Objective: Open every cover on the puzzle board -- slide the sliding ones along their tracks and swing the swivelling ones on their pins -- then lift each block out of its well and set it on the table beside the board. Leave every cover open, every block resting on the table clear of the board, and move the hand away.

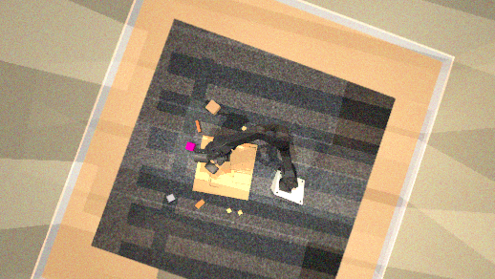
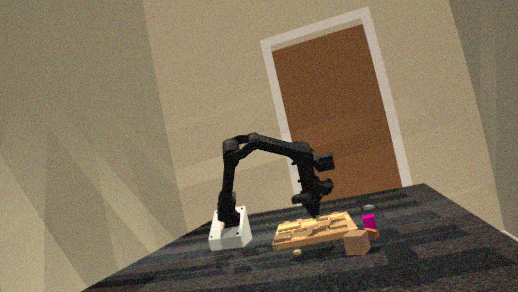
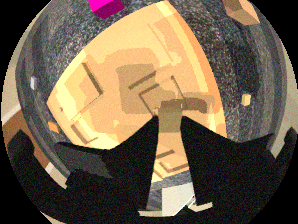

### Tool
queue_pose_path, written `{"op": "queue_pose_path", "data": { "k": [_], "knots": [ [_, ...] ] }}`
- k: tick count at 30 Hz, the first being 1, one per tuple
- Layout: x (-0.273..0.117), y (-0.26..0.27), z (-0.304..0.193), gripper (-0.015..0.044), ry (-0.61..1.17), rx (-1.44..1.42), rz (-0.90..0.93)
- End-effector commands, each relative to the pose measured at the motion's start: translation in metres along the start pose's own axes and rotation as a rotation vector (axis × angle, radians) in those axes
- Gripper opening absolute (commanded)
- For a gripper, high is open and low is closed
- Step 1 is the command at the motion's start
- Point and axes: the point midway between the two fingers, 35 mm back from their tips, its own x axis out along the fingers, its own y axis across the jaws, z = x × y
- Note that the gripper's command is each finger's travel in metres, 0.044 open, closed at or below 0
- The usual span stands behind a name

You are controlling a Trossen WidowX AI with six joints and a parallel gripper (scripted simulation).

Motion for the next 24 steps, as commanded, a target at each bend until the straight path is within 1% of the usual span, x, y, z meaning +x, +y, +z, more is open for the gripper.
{"op": "queue_pose_path", "data": {
  "k": [1, 13, 24],
  "knots": [
    [-0.012, 0.001, 0.001, 0.008, -0.003, 0.008, 0.007],
    [-0.039, -0.001, 0.0, 0.008, -0.003, 0.008, 0.007],
    [-0.04, -0.042, 0.002, 0.008, 0.001, 0.006, 0.015]
  ]
}}
